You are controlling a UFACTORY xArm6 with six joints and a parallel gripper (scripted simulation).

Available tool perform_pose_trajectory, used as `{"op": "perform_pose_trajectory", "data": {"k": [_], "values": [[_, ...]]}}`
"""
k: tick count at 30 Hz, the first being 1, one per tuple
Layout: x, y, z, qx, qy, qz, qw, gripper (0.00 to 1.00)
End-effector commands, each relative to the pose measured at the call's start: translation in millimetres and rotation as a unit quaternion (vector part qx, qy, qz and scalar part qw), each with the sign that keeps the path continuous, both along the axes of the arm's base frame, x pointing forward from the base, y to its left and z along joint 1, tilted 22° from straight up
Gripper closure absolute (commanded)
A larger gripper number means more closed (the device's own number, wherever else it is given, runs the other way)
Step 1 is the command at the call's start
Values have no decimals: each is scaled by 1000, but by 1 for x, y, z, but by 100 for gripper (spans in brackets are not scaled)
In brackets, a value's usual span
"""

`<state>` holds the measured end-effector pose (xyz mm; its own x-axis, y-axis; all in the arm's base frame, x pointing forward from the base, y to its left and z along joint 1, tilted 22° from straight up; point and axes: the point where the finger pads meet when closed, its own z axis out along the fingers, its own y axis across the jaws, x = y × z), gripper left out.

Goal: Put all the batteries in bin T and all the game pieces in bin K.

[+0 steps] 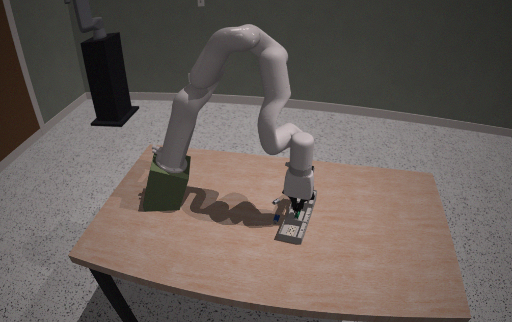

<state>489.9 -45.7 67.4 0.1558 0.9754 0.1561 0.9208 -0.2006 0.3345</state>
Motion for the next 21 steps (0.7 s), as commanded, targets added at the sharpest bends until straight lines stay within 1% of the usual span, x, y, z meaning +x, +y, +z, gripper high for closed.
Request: {"op": "perform_pose_trajectory", "data": {"k": [1,8,21], "values": [[3,0,-3,0,-2,0,1000,100],[7,1,-13,0,-2,0,1000,100],[7,1,-13,0,-2,0,1000,100]]}}
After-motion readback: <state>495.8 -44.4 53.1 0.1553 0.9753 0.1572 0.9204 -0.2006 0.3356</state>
